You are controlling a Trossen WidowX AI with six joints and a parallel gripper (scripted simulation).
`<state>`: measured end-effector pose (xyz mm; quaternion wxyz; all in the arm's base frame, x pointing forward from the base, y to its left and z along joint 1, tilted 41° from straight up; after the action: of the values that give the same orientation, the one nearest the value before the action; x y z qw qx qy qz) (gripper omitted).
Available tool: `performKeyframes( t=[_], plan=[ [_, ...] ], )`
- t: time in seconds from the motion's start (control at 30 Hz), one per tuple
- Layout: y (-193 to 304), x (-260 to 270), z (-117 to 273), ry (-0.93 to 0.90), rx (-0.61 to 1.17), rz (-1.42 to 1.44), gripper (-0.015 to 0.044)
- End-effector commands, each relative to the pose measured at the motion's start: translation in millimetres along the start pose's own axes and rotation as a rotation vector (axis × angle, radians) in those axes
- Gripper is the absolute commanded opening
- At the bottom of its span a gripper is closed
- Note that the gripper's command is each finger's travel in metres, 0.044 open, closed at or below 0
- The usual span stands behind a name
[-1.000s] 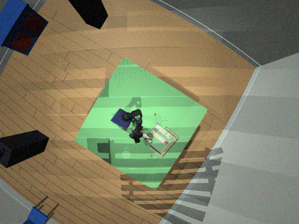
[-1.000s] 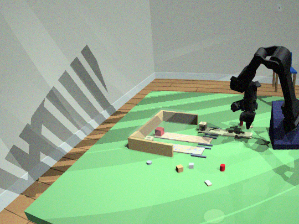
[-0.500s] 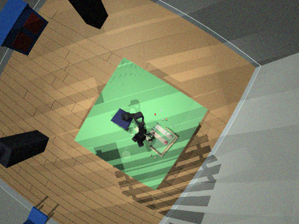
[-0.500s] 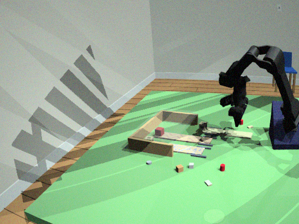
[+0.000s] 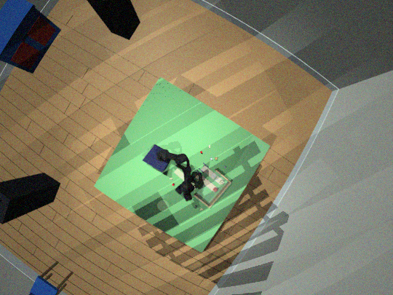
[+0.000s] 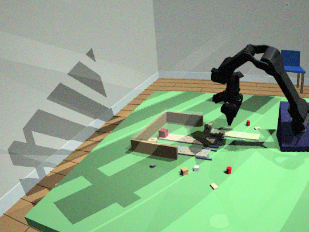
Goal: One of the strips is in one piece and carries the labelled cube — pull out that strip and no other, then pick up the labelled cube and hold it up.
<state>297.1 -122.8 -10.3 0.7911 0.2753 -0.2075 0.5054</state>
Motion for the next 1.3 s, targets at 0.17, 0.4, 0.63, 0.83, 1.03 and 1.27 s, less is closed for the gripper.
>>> performKeyframes(
  t=[0.17,0.4,0.63,0.83,1.03,1.27],
  plan=[
    [-35,6,3,-0.006,0.002,-0.004,0.0440],
    [-63,12,7,-0.007,0.000,-0.003,0.0440],
    [-91,21,9,-0.007,-0.001,-0.002,0.0440],
    [-105,27,7,-0.007,-0.001,-0.001,0.0414],
    [-105,28,-1,-0.007,-0.001,-0.001,0.0256],
    [-106,28,-12,-0.008,-0.002,-0.001,0.0250]
  ],
)
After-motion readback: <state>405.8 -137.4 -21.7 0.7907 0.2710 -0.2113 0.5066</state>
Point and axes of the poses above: the point midway between the two fingers, 35 mm back from their tips, its own z axis back along the fingers, its own x axis across the jaws, y = z × x, the point moved 5 cm from there along z, back along the fingers, and after that the axes turned 9 degrees about -z, right-handed, at the moved point
